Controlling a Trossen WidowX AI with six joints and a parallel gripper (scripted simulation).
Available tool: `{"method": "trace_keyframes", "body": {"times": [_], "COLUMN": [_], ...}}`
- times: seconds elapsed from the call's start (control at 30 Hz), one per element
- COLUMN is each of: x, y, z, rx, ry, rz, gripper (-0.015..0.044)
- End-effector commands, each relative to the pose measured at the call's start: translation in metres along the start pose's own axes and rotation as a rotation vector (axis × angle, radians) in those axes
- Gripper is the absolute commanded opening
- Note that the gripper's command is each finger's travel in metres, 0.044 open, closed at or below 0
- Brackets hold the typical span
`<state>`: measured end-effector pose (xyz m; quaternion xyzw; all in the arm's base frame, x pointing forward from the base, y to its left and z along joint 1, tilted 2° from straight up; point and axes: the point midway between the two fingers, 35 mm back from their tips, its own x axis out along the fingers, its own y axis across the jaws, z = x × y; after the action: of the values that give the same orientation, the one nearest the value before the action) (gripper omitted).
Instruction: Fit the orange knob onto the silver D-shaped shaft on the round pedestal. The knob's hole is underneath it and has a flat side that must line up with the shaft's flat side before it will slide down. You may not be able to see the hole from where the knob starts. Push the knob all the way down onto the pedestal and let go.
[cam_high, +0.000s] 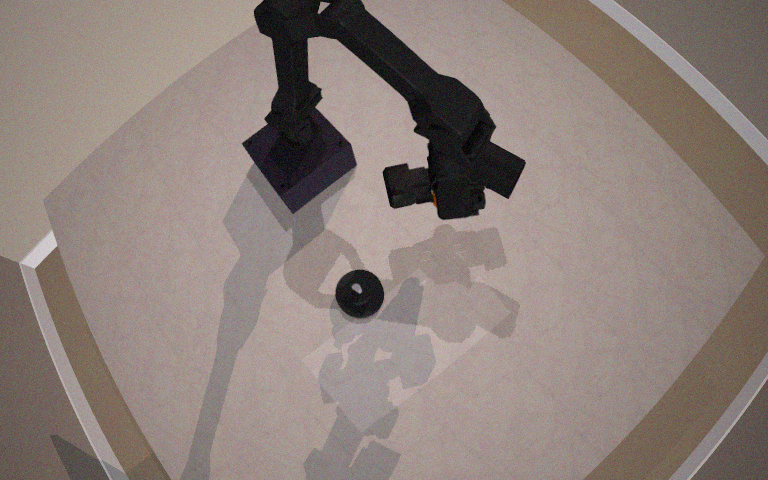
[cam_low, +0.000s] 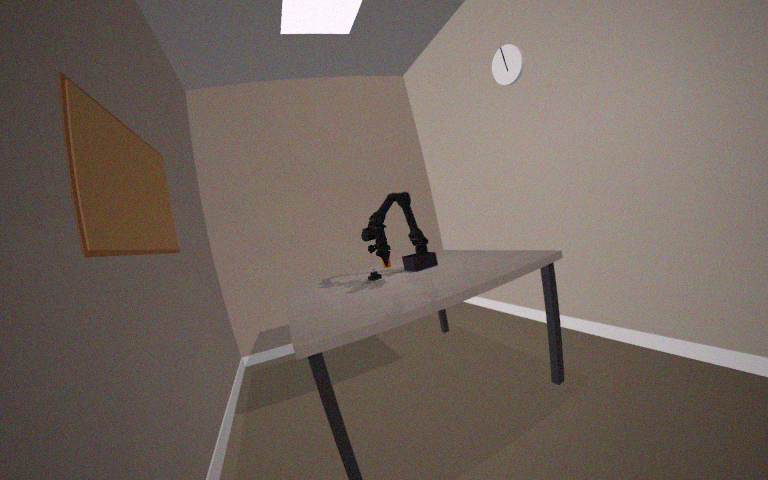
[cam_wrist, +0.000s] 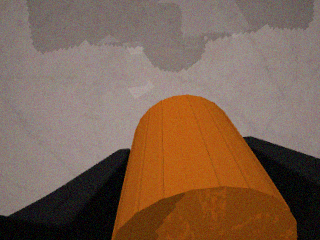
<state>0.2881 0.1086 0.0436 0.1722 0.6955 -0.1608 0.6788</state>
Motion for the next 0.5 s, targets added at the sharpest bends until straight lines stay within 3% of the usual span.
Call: {"method": "trace_keyframes", "body": {"times": [0.0, 0.47], "x": [-0.020, -0.056], "y": [0.001, 0.000], "z": [0.002, -0.001], "rx": [-0.006, -0.002], "ry": [-0.014, -0.011], "rz": [0.009, 0.008], "gripper": [0.0000, 0.0000]}}
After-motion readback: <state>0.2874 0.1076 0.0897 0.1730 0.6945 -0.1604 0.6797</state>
